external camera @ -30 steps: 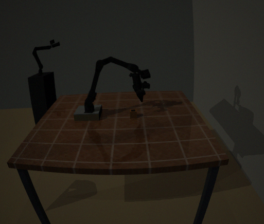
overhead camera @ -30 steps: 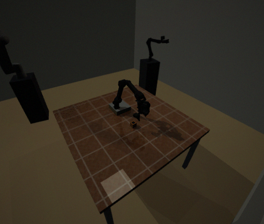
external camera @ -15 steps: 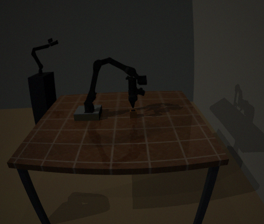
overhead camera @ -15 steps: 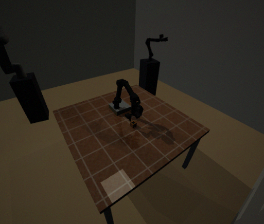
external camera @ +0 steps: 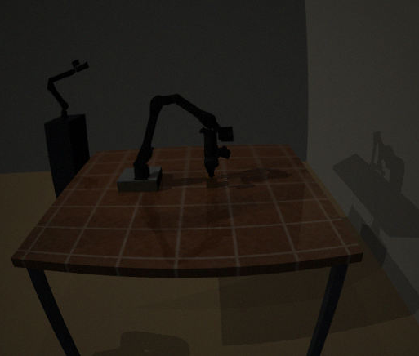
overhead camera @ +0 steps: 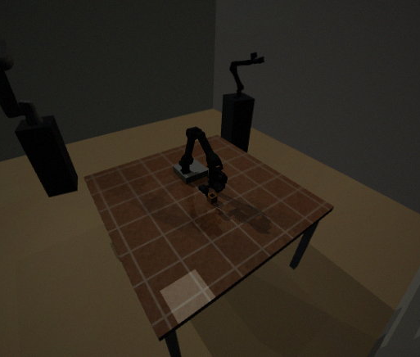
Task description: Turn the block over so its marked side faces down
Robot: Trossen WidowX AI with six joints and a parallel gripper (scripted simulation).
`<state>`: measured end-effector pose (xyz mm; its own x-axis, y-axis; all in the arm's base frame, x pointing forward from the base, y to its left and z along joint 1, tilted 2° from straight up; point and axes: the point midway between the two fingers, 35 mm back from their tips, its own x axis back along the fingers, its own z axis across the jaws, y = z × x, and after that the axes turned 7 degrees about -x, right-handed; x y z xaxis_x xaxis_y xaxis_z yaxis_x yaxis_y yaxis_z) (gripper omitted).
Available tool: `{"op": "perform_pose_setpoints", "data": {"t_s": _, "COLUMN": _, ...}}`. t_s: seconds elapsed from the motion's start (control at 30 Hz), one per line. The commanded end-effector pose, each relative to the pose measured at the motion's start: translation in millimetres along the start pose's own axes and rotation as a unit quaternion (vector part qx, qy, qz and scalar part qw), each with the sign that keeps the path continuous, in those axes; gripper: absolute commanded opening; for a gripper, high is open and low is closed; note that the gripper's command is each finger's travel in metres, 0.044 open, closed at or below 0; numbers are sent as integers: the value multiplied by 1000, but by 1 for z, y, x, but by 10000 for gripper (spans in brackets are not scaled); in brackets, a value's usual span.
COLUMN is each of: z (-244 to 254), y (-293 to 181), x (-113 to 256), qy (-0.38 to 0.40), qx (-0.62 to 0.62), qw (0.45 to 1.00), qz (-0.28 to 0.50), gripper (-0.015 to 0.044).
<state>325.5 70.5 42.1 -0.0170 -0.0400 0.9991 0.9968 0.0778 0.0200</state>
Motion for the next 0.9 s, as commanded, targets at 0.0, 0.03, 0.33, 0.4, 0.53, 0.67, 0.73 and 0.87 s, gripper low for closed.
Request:
{"op": "perform_pose_setpoints", "data": {"t_s": 0.0, "z": -1, "y": 0, "x": -7, "qy": -3, "qx": 0, "qw": 1000, "qz": 0, "gripper": 440}}
{"op": "perform_pose_setpoints", "data": {"t_s": 0.03, "z": -1, "y": 0, "x": -8, "qy": -3, "qx": 0, "qw": 1000, "qz": 0, "gripper": 440}}
{"op": "perform_pose_setpoints", "data": {"t_s": 0.33, "z": -1, "y": 0, "x": -23, "qy": -3, "qx": 0, "qw": 1000, "qz": 0, "gripper": 440}}
{"op": "perform_pose_setpoints", "data": {"t_s": 0.4, "z": -1, "y": -1, "x": -26, "qy": -3, "qx": 0, "qw": 1000, "qz": 0, "gripper": 440}}
{"op": "perform_pose_setpoints", "data": {"t_s": 0.53, "z": -1, "y": -1, "x": -28, "qy": -3, "qx": 0, "qw": 1000, "qz": 0, "gripper": 414}}
{"op": "perform_pose_setpoints", "data": {"t_s": 0.67, "z": -1, "y": -1, "x": -28, "qy": -3, "qx": 0, "qw": 1000, "qz": 0, "gripper": 309}}
{"op": "perform_pose_setpoints", "data": {"t_s": 0.73, "z": -1, "y": -1, "x": -28, "qy": -3, "qx": 0, "qw": 1000, "qz": 0, "gripper": 256}}
{"op": "perform_pose_setpoints", "data": {"t_s": 0.87, "z": -1, "y": -1, "x": -28, "qy": -3, "qx": 0, "qw": 1000, "qz": 0, "gripper": 230}}
